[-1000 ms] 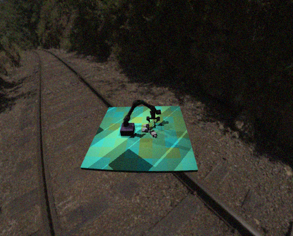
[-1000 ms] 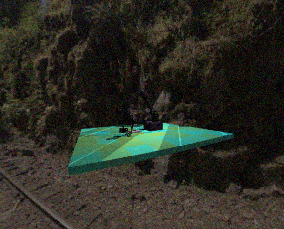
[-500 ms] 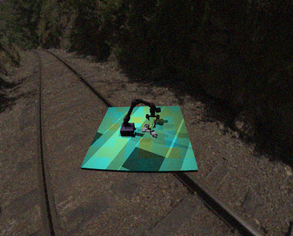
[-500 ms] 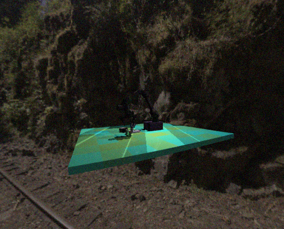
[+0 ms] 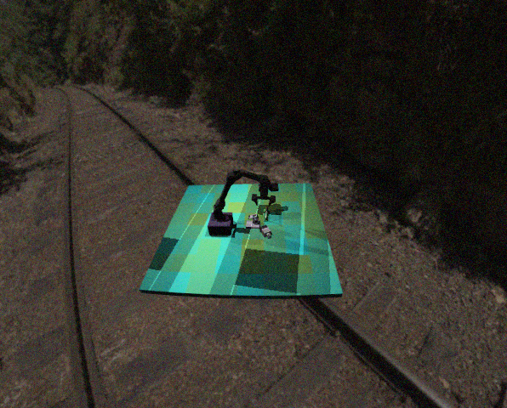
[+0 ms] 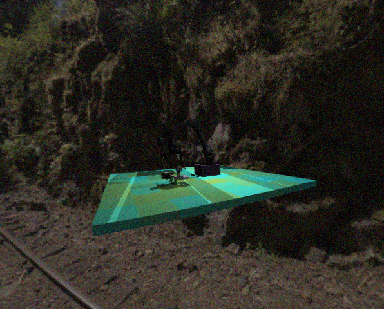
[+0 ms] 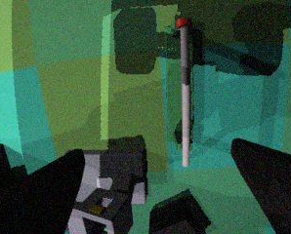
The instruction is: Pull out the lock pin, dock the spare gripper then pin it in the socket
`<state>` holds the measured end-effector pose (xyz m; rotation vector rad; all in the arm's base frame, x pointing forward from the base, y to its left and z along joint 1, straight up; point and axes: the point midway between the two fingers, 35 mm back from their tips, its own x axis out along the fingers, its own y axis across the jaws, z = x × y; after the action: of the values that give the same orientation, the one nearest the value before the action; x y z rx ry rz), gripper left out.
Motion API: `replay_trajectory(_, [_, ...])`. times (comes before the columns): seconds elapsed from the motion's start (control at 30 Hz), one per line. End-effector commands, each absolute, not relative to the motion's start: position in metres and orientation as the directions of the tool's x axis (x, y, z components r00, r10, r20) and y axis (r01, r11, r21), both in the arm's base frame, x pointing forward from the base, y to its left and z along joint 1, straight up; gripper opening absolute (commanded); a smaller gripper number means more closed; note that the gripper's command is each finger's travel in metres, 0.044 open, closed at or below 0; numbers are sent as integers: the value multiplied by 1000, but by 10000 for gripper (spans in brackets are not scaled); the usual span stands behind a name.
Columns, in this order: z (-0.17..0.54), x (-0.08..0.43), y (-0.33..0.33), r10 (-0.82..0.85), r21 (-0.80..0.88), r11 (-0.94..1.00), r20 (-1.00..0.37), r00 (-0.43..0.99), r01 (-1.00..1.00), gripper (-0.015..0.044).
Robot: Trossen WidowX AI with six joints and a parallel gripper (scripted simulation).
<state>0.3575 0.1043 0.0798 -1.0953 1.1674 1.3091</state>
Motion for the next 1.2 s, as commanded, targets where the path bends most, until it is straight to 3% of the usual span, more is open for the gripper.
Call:
replay_trajectory(0.0, [111,360,105,120,39,-6,-992,-40,-999,440])
replay_trajectory(0.17, [115,359,103,117,39,12,-992,-37,-999,440])
replay_trajectory(0.3, [106,369,78,48,-12,374,-998,33,-928,440])
replay_trajectory(0.47, [96,381,38,-65,-126,806,-990,126,-578,440])
replay_trajectory(0.6, [89,386,5,-162,-192,970,-969,188,-151,440])
replay_trajectory(0.73, [85,388,-28,-264,-185,932,-935,236,310,440])
replay_trajectory(0.9, [83,384,-68,-395,-41,630,-877,274,776,440])
replay_trajectory(1.0, [82,382,-80,-433,29,502,-857,280,864,440])
replay_trajectory(1.17, [82,382,-80,-433,30,500,-857,280,866,440])
